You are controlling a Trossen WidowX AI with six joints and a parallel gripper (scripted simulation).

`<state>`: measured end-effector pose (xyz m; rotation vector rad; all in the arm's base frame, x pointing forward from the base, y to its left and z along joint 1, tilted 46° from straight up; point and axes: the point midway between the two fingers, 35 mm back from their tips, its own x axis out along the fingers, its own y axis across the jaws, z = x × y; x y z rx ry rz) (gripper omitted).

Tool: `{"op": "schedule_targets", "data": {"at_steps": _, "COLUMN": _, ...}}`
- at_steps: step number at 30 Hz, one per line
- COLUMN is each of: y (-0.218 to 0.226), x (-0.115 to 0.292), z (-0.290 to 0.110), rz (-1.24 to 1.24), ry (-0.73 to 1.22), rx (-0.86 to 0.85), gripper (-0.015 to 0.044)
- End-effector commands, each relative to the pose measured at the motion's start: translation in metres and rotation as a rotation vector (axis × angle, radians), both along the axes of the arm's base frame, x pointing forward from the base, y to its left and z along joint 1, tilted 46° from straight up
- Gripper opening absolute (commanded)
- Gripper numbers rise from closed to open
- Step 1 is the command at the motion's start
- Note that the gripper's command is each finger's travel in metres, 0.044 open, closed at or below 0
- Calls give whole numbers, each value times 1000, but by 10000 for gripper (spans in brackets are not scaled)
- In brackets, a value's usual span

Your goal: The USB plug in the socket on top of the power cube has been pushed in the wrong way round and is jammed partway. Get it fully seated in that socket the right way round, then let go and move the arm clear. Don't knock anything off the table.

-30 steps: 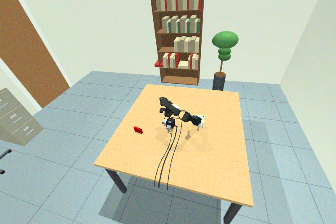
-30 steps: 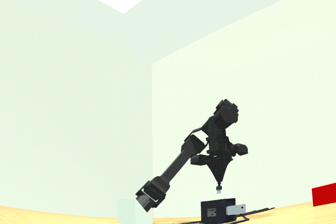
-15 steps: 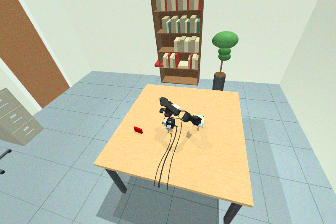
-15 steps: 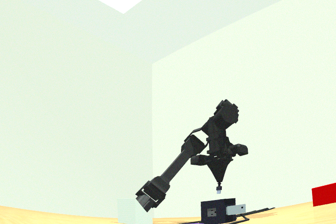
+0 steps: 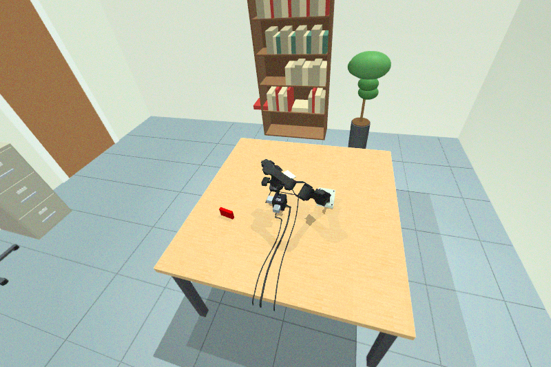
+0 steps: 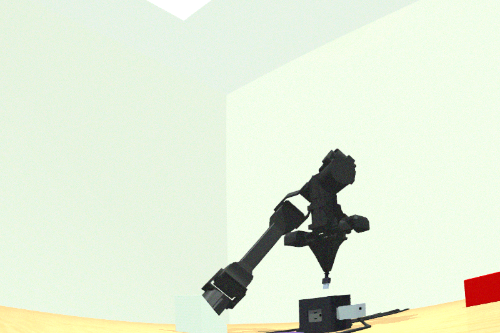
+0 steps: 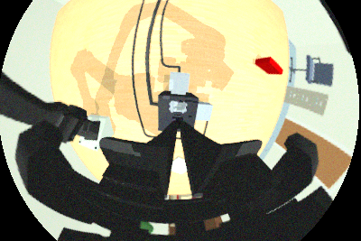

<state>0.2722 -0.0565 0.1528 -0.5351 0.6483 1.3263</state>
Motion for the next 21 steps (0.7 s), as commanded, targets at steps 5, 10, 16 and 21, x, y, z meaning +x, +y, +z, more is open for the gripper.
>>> {"op": "schedule_targets", "data": {"at_steps": 5, "y": 2, "x": 1, "z": 0, "rz": -4, "ry": -2, "rx": 3, "gripper": 0}}
{"op": "schedule_targets", "data": {"at_steps": 10, "y": 3, "x": 1, "z": 0, "rz": -4, "ry": -2, "rx": 3, "gripper": 0}}
{"op": "schedule_targets", "data": {"at_steps": 16, "y": 4, "x": 1, "z": 0, "rz": -3, "ry": -3, "rx": 3, "gripper": 0}}
{"op": "schedule_targets", "data": {"at_steps": 21, "y": 4, "x": 2, "z": 0, "rz": -3, "ry": -3, "rx": 3, "gripper": 0}}
